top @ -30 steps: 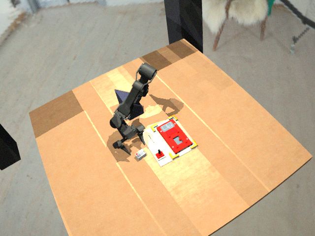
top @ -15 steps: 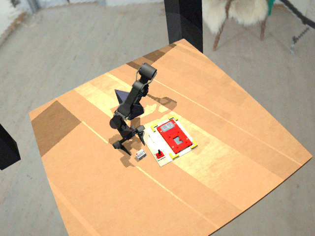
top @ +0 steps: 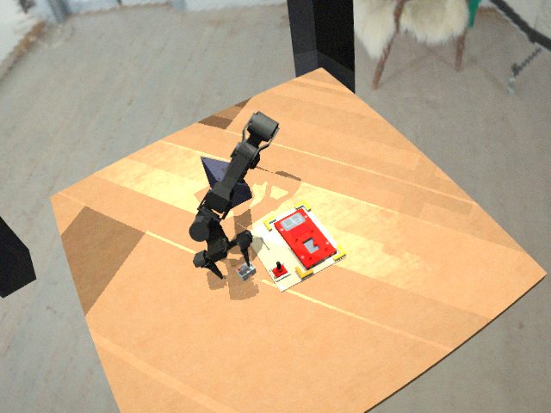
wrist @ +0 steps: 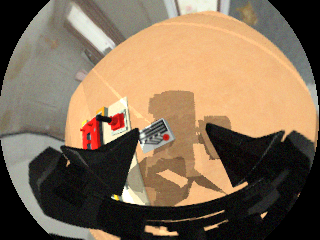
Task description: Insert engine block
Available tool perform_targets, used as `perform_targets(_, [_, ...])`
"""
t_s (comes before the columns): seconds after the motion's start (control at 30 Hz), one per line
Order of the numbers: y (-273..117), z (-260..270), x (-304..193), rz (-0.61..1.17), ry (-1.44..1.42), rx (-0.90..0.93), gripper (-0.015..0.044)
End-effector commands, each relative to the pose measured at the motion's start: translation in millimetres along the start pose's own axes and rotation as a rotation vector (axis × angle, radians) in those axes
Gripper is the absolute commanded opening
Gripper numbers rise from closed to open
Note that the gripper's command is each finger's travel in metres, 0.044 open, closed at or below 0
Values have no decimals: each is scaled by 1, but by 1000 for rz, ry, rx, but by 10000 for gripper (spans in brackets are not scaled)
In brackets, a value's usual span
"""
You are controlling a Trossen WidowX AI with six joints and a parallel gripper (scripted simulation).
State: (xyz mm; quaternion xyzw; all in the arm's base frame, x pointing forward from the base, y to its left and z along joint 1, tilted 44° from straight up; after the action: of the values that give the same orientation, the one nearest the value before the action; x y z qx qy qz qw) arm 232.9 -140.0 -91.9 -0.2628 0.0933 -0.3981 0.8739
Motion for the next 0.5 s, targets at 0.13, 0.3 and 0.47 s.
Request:
perform_targets(0.13, [6,4,15,85,237,-98,440])
perform_targets(0.3, [8,9,23,136,385,-169,440])
perform_targets(0.47, [8,16,29,182,528,-249,440])
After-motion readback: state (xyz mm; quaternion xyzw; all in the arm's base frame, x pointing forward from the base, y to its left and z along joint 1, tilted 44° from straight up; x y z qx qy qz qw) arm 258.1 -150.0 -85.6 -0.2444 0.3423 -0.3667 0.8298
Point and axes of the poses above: the point midway between the two fingers, 35 mm back from their tips, its own y axis out along the fingers, its own z axis across the jaws, x = y × z, the point moved 7 cm from there along -y, back along the fingers, and after that the axes turned 10 degrees about y, right-handed, at the moved point
